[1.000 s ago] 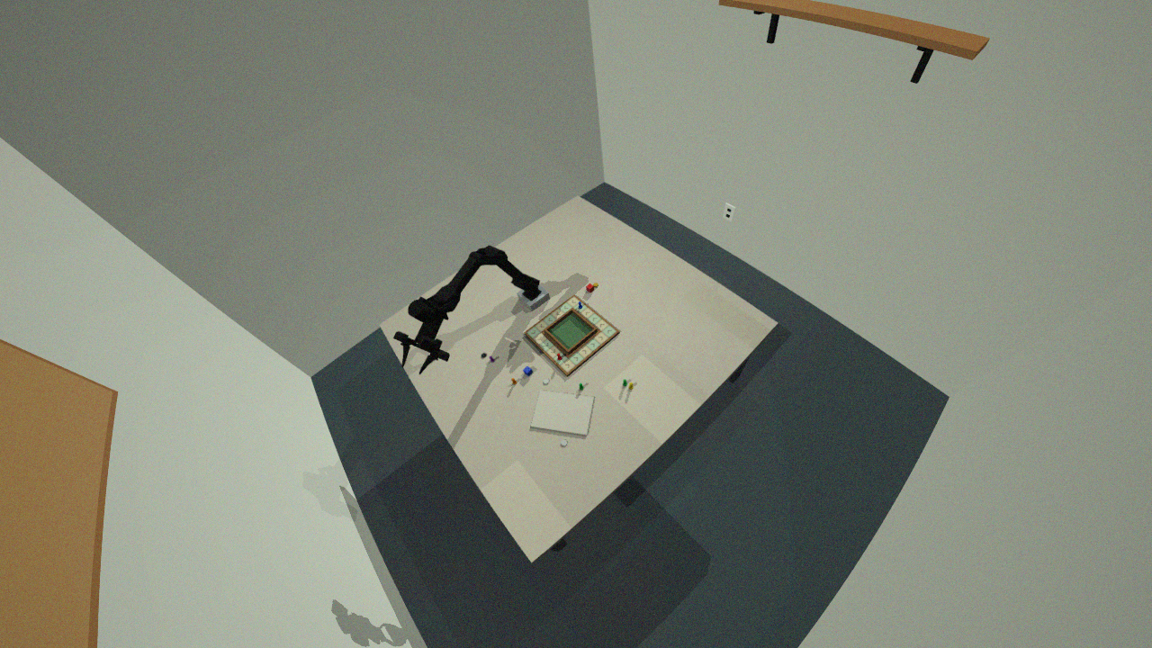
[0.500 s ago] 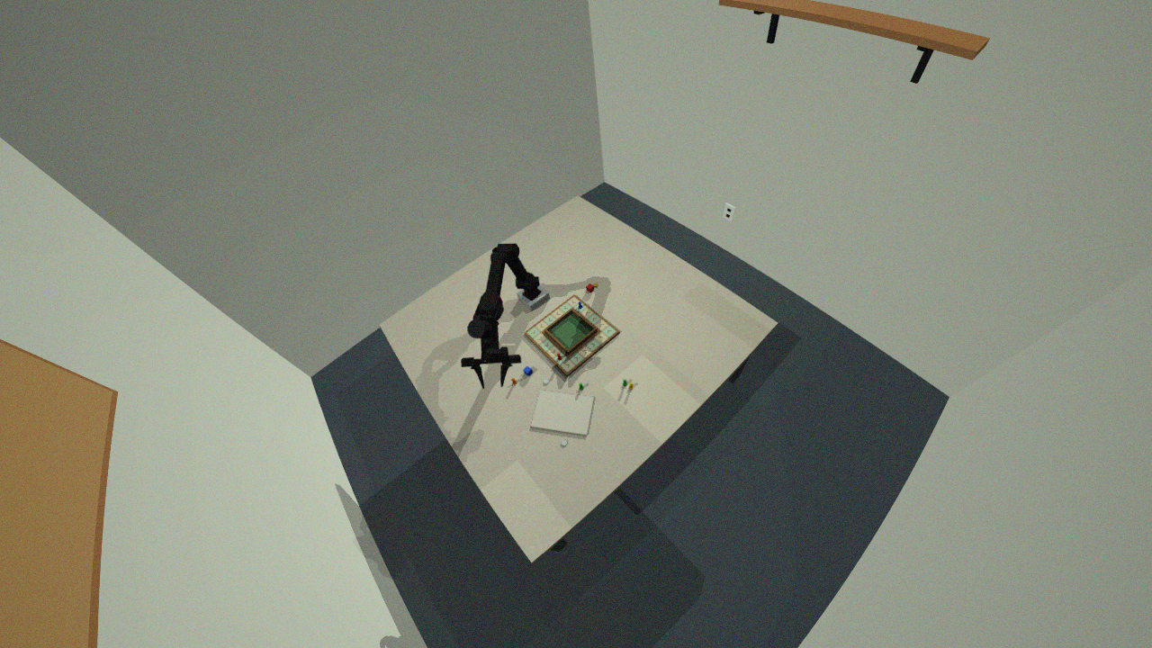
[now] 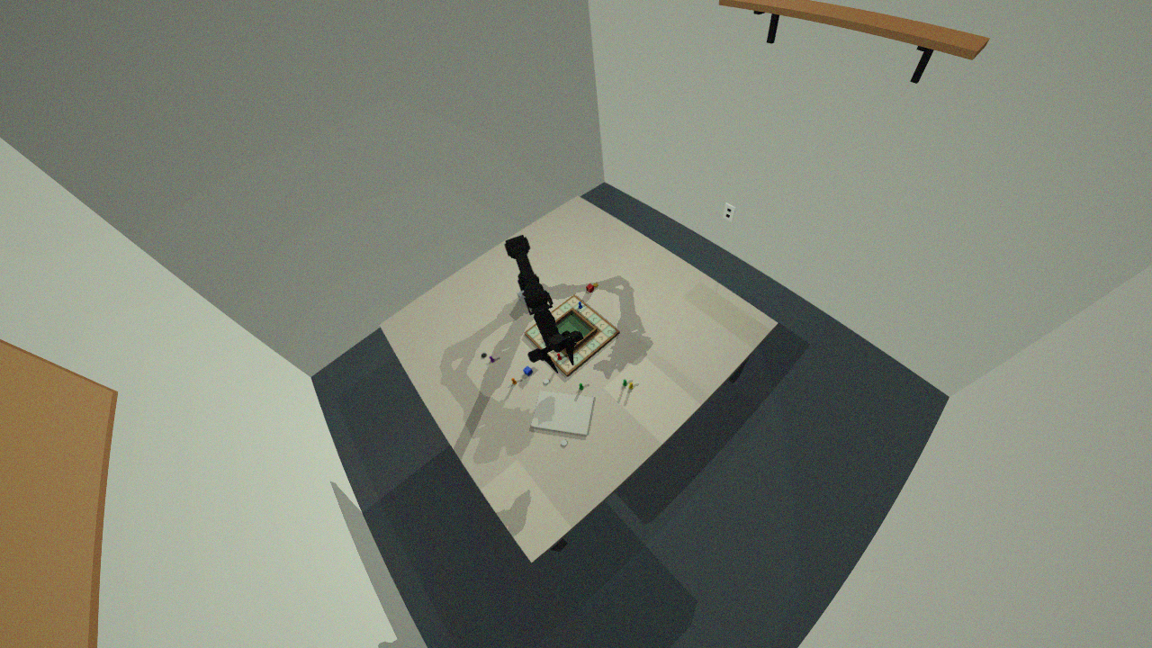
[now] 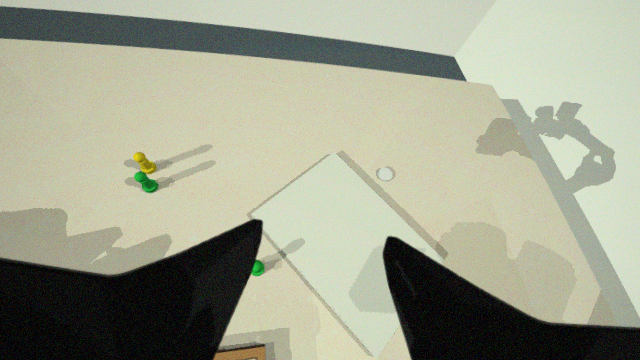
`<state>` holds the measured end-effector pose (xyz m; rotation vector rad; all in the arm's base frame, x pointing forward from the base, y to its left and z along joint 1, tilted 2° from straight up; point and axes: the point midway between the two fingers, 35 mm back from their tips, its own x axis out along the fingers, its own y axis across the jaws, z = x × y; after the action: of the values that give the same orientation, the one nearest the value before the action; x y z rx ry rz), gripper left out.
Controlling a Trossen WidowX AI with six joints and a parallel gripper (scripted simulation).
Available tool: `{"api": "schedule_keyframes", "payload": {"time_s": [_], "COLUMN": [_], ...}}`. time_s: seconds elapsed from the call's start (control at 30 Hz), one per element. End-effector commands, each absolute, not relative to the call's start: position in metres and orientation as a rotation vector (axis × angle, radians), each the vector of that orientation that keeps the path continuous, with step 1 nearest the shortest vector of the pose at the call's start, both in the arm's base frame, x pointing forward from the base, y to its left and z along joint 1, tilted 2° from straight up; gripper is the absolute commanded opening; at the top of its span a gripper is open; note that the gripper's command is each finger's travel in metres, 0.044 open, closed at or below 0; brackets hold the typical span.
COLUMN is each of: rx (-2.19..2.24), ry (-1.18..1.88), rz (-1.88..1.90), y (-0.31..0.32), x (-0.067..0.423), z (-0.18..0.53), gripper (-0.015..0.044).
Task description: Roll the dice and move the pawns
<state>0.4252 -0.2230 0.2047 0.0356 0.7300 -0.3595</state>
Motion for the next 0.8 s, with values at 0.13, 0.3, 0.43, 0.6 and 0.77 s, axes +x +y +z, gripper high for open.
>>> {"api": "schedule_keyframes", "payload": {"time_s": [0.13, 0.3, 0.43, 0.6, 0.77], "rx": [0.167, 0.216, 0.235, 0.226, 0.195], "ry": [0.876, 0.996, 1.107, 1.246, 1.358], "rz": [-0.193, -0.106, -0.051, -0.009, -0.039], "y": [-0.089, -0.008, 0.055, 0.12, 0.162], "x": [0.434, 0.417, 0.39, 0.341, 0.284], "z": [0.165, 0.141, 0.121, 0.099, 0.08], "gripper": [0.0275, 0.0275, 0.0275, 0.0275, 0.0275]}}
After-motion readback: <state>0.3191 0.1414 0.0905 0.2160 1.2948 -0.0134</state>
